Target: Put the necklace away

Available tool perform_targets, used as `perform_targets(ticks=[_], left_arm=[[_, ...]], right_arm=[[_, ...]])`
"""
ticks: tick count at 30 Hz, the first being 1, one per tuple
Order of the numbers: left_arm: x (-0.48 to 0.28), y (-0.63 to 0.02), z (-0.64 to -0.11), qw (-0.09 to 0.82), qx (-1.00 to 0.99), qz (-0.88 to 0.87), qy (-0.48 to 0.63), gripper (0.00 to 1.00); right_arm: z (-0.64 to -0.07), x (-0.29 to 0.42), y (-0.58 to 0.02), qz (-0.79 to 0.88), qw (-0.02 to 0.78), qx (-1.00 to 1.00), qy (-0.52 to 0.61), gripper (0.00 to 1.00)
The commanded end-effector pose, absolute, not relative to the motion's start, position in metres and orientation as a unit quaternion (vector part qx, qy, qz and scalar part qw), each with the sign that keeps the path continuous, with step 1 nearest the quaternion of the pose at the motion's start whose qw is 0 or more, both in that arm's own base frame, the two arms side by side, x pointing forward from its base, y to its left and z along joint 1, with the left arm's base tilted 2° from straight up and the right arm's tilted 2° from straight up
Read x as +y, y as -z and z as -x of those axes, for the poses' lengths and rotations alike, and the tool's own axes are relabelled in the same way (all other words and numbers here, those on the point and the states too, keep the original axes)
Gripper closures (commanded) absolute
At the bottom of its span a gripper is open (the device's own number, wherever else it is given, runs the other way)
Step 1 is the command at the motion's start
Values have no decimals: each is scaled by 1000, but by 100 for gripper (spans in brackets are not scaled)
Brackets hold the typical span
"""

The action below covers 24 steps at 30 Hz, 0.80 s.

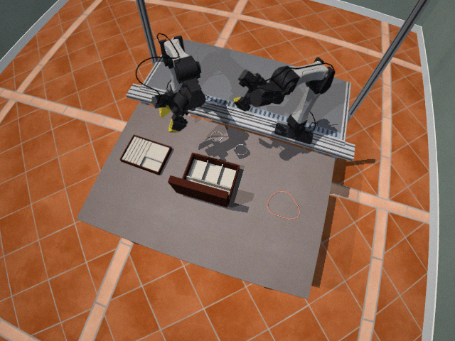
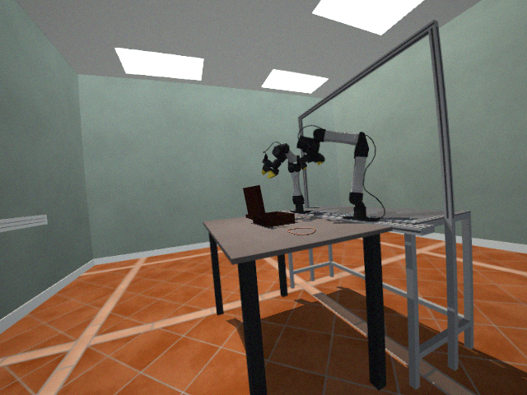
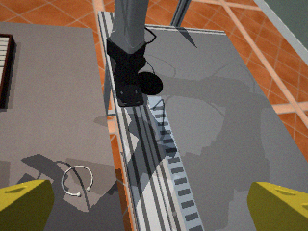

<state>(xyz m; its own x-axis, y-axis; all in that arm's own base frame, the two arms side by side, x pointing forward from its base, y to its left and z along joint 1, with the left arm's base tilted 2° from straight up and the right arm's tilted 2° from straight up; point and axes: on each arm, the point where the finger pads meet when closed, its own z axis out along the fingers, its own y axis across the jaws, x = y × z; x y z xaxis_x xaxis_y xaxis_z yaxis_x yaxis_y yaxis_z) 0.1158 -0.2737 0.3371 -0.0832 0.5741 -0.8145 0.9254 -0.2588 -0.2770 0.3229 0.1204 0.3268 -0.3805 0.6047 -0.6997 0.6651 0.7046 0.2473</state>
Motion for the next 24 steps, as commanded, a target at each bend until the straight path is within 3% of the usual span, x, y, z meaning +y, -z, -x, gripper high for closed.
perform_targets(ticks=[1,18,24], left_arm=[[-273,-341,-116,200,575,-650,456,0],[-273,-341,-116,200,575,-650,456,0],[-265,-333,-125,206,606,-633,436,0]], right_arm=[[-323,118,-331,-386,408,827,33,0],[-323,118,-331,-386,408,827,33,0],[-331,141,-314,-336,372,865,11,0]])
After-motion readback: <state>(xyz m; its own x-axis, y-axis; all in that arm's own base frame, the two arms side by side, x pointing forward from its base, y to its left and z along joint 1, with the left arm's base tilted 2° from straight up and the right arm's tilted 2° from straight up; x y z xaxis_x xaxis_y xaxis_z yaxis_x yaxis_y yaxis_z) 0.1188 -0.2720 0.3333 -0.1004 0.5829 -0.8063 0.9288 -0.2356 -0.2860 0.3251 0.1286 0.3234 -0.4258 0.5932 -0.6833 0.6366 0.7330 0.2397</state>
